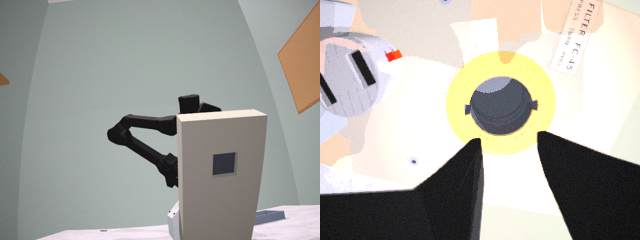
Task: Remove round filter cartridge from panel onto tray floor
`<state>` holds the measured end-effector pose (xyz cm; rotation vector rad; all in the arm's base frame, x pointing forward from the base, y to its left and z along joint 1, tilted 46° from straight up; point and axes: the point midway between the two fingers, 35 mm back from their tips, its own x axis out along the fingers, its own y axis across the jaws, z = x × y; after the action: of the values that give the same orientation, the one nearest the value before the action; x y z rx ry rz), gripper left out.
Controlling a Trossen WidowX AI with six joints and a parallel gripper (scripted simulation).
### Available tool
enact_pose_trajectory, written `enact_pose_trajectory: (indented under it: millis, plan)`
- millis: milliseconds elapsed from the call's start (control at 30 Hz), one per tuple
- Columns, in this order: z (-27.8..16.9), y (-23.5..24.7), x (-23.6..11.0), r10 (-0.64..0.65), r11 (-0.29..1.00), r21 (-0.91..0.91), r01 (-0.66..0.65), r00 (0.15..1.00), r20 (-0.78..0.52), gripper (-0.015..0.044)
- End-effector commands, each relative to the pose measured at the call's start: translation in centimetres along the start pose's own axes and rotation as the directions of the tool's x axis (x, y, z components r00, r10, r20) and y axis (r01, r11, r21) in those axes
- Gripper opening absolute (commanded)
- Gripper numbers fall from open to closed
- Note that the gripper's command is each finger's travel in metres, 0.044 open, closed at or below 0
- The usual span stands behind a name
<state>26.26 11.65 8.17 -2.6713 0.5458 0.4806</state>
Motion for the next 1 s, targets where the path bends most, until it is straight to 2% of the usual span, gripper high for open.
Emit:
enact_pose_trajectory:
  millis: [0,167,300,367,467,567,767,900,967]
  plan:
    - [-0.6,-2.2,-1.3,-0.003,1.0,0.007,0.003,1.0,0.003,0.021]
    - [-2.0,-5.4,-4.2,-0.008,1.0,0.009,0.008,1.0,0.001,0.0342]
    - [-2.0,-5.5,-4.3,-0.008,1.0,0.009,0.008,1.0,0.0,0.044]
    - [-1.9,-5.2,-4.2,0.001,0.998,0.063,-0.002,1.0,0.005,0.0387]
    - [-1.2,-4.0,-3.4,0.045,0.955,0.291,-0.051,0.999,0.026,0.0309]
    - [-0.5,-2.7,-2.7,0.093,0.849,0.517,-0.105,0.994,0.048,0.0305]
    - [0.8,0.2,-1.5,0.197,0.479,0.86,-0.175,0.976,0.089,0.0305]
    - [1.6,2.2,-1.0,0.269,0.163,0.973,-0.162,0.956,0.114,0.0305]
    - [1.9,3.0,-0.8,0.297,0.075,0.985,-0.152,0.947,0.124,0.0305]
